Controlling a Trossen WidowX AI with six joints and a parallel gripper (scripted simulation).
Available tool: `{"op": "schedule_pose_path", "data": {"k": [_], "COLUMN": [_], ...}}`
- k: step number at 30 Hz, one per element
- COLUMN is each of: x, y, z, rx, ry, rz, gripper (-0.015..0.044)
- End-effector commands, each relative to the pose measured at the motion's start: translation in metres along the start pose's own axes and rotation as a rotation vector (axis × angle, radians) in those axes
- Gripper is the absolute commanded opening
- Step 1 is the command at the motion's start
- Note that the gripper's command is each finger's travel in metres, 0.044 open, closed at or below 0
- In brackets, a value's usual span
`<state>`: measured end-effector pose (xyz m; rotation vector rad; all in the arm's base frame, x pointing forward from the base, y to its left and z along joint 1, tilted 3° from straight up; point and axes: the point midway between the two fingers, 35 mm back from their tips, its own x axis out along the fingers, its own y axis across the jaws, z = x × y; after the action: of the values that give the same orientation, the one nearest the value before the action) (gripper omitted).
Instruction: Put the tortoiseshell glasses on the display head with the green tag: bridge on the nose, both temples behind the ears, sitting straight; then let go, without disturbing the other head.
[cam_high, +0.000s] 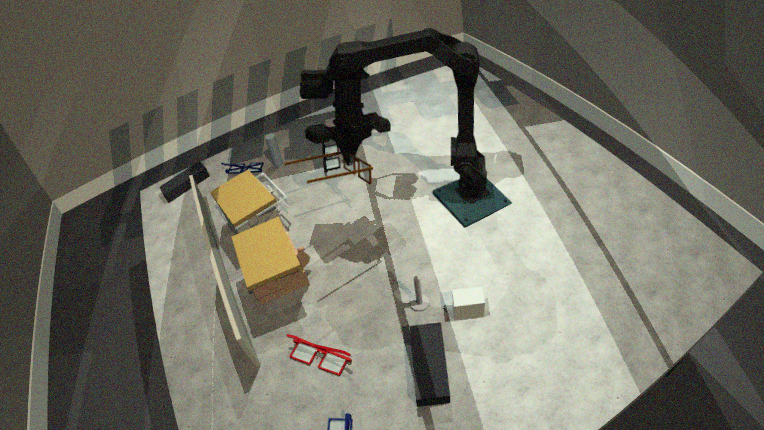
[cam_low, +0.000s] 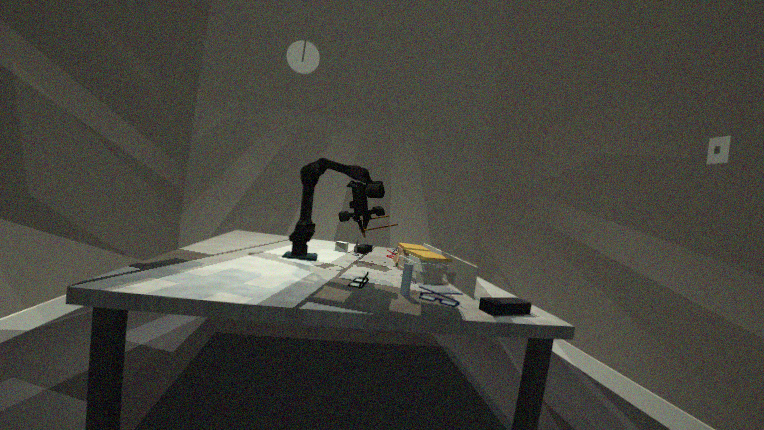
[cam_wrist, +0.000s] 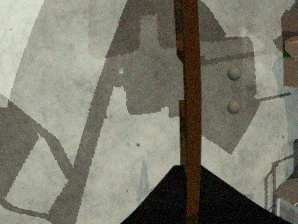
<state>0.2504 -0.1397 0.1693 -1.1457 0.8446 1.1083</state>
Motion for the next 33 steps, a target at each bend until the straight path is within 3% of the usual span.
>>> {"op": "schedule_pose_path", "data": {"k": [1,21,33], "x": [0.01,0.044,0.054], "y": [-0.002,-0.009,-0.006], "z": [0.012,0.064,0.062], "rx": [0.032,0.119,0.12], "ry": [0.025,0.217,0.243], "rz": [0.07,0.259,0.275], "gripper": [0.0,0.0,0.0]}}
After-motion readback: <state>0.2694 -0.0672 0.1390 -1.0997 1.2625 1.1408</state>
